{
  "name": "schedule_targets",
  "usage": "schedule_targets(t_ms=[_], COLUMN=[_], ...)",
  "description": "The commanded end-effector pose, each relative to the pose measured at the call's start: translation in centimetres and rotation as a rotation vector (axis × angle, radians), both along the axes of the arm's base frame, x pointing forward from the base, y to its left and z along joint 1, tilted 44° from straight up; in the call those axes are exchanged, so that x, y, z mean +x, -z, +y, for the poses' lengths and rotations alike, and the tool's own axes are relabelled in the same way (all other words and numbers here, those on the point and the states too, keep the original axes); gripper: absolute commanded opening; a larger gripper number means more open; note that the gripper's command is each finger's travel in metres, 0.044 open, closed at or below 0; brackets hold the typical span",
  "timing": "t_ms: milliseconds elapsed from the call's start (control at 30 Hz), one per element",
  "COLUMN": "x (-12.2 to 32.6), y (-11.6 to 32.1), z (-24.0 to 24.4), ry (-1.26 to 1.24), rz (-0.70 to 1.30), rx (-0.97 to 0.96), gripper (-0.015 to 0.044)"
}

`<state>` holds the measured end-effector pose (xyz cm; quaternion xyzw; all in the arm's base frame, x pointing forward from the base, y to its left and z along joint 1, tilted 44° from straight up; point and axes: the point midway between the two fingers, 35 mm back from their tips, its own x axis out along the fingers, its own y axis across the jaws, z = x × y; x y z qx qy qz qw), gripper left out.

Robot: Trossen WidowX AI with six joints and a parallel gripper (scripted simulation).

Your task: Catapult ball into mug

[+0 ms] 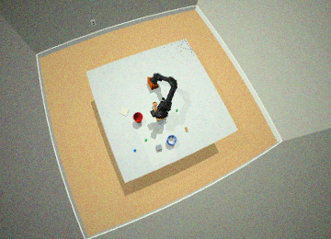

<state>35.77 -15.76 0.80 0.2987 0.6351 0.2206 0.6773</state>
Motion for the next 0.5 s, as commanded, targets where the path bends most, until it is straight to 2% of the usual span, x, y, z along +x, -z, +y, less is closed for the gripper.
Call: schedule_targets(t_ms=[0, 467], x=[0.1, 0.4], y=[1.8, 3.5], z=[2.1, 3.6], ry=[0.000, 0.000], rz=[0.005, 0.005], rx=[0.010, 0.010], gripper=[0.0440, 0.0440])
